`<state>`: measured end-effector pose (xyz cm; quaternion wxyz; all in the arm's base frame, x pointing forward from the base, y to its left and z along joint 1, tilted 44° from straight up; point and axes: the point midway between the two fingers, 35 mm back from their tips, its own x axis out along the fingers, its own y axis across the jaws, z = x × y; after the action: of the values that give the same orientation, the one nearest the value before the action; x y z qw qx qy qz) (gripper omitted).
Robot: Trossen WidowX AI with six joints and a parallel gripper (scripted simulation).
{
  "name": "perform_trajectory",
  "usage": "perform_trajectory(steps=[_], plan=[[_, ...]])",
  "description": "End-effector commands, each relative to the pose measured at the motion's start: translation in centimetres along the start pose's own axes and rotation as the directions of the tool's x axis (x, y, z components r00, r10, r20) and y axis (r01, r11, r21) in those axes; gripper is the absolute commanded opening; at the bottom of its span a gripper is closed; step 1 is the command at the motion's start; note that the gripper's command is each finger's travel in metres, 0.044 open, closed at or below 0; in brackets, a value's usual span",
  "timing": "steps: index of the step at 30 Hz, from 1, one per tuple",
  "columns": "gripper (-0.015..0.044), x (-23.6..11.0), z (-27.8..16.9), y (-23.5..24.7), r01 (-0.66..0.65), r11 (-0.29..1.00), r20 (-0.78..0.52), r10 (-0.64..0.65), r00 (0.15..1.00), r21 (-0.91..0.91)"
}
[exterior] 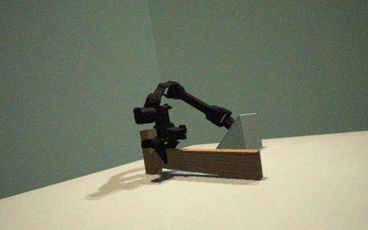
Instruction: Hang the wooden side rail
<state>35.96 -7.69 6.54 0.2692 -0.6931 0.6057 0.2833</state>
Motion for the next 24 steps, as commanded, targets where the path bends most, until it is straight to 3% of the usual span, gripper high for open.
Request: perform_trajectory(steps=[1,24], plan=[[0.0000,-0.12,-0.14,-0.10,0.007,1.000,-0.003,-0.007,1.000,0.003],[0.0000,0.26,-0.15,-0.10,0.007,1.000,-0.003,-0.007,1.000,0.003]])
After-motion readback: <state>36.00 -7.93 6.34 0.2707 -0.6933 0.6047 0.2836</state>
